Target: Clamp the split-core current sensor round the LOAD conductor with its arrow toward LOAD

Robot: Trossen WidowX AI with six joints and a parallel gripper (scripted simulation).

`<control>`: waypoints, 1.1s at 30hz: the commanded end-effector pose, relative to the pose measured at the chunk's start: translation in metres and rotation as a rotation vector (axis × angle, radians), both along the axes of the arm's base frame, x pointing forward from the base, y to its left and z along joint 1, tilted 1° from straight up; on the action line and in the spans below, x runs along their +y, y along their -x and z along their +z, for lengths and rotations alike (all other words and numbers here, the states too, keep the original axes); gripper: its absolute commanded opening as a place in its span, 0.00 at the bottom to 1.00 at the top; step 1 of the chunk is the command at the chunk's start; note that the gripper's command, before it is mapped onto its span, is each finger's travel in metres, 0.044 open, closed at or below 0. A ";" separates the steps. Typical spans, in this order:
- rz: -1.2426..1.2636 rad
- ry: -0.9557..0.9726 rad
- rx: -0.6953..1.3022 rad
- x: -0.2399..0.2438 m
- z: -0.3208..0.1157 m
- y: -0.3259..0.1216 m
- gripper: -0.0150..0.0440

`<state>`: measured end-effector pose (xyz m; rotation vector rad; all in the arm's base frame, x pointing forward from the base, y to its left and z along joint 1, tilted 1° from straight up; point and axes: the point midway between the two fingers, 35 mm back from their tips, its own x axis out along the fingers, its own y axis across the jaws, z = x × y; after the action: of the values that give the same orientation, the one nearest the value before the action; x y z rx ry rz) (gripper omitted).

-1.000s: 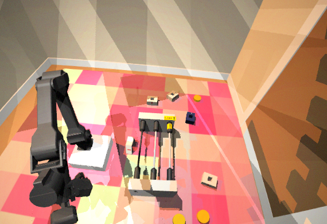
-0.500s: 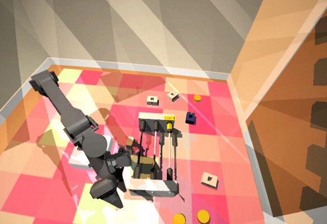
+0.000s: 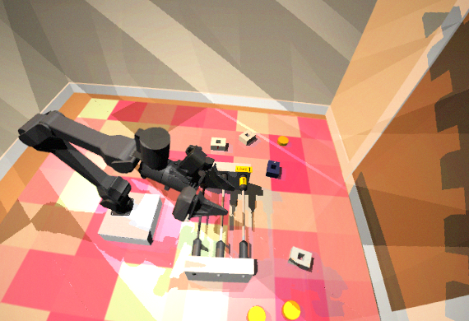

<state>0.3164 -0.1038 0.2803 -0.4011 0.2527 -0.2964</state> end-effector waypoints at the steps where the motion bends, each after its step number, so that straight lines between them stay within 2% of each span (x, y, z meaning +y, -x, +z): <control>1: 0.209 -0.265 -0.229 0.074 0.030 -0.003 1.00; 4: 0.300 -0.386 -0.297 0.102 0.042 0.000 1.00; 16: 0.307 -0.396 -0.290 0.105 0.041 -0.001 1.00; 25: 0.317 -0.445 0.313 0.159 -0.029 -0.057 1.00; 33: 0.299 -0.387 0.861 0.211 -0.097 -0.059 1.00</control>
<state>0.3738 0.0637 0.2370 -0.0588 0.6338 0.1607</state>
